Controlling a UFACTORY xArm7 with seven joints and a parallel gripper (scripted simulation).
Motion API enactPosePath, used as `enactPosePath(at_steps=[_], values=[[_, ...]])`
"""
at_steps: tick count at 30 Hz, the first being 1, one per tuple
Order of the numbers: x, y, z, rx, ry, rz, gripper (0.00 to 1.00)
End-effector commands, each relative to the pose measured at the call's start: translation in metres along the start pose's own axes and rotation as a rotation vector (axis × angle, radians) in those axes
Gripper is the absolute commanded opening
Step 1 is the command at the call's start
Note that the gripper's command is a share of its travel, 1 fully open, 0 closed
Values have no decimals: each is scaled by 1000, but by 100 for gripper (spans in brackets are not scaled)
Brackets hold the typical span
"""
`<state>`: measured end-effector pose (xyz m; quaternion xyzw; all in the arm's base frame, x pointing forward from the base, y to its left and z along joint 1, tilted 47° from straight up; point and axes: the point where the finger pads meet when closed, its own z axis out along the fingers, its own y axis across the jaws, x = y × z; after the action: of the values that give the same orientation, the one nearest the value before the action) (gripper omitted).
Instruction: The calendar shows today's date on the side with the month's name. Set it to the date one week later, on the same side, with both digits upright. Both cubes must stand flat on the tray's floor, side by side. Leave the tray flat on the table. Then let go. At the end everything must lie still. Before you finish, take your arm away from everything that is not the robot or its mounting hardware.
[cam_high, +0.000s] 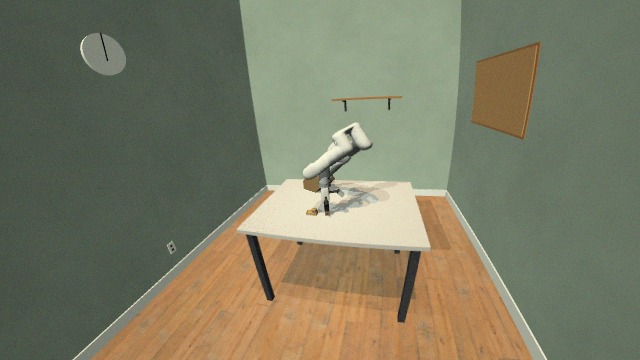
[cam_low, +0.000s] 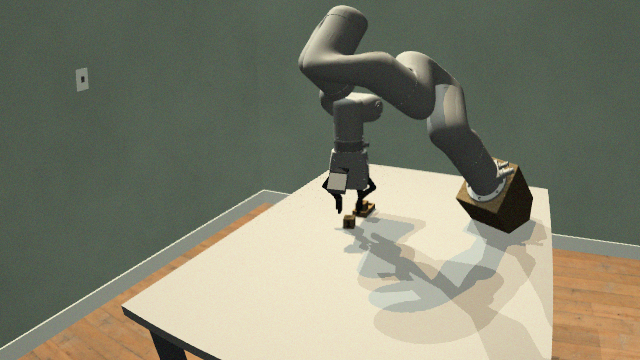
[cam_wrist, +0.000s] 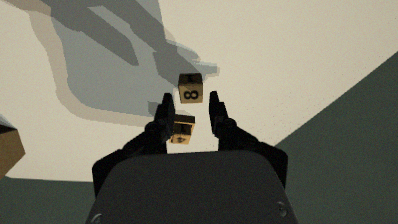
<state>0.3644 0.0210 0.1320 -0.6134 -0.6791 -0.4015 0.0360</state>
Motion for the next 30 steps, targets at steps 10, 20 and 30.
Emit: enactPosePath(at_steps=[10,20,30], values=[[0,1,-49,1,-2,0,47],[0,1,-51,1,-2,1,100],[0,1,-51,1,-2,1,100]])
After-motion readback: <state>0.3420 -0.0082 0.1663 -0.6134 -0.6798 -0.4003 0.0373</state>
